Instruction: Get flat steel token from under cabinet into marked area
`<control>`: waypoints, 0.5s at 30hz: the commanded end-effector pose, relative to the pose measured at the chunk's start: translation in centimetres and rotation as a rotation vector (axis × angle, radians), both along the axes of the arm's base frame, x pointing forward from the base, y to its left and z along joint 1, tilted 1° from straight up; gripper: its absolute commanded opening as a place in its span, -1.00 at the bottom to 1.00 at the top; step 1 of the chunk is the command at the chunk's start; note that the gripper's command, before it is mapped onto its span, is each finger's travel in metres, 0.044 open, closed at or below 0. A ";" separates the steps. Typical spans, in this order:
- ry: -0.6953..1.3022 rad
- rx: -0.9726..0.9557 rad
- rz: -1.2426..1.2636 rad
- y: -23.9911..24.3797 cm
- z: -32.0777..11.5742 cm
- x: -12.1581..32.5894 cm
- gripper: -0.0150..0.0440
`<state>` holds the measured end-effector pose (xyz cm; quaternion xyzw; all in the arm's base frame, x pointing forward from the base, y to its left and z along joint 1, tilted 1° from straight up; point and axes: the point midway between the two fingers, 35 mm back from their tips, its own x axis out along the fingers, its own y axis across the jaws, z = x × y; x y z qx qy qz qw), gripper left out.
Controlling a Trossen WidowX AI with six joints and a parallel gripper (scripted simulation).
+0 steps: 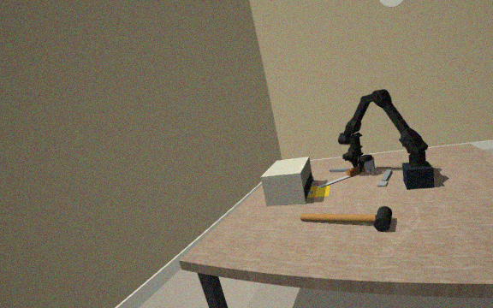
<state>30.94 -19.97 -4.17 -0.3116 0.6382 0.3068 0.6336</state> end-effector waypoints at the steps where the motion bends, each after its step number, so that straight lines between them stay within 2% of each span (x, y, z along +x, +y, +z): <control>1: -0.006 -0.008 -0.006 -0.6 0.2 0.3 -0.49; 15: -0.007 -0.007 -0.006 0.7 0.1 1.3 -0.49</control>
